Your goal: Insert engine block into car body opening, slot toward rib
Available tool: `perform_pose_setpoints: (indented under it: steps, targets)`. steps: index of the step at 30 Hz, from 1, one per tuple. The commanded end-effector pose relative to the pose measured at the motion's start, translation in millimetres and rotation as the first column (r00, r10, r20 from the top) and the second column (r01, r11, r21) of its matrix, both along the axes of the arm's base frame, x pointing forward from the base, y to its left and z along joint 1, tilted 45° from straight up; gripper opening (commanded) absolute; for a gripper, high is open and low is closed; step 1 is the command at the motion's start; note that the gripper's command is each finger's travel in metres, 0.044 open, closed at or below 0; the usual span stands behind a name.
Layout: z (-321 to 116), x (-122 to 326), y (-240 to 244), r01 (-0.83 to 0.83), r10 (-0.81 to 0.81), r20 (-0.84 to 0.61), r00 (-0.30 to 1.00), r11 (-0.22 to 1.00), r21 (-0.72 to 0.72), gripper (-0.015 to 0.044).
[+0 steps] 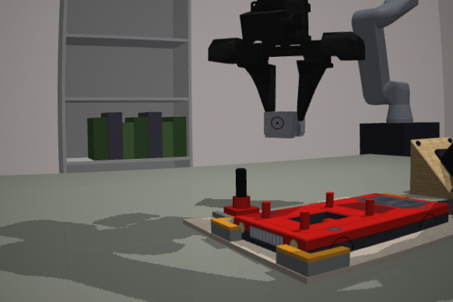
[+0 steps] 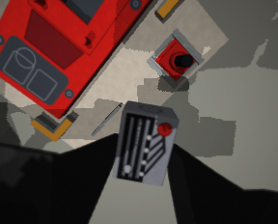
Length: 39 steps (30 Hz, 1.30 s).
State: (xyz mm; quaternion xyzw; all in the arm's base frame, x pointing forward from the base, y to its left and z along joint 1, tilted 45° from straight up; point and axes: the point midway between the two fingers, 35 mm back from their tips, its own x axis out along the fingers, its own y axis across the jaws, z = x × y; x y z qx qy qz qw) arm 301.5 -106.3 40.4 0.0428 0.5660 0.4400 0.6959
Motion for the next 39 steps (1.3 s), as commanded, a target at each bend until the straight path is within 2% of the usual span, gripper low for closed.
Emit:
perform_pose_setpoints:
  steps: [1, 39]
  targets:
    - [5.0, 7.8, 10.8, 0.047, -0.047, -0.031, 0.998, 0.999, 0.000, 0.0000]
    - [47.3, 47.9, 115.3, 0.371, -0.359, -0.332, 0.872, 0.928, -0.029, 0.0000]
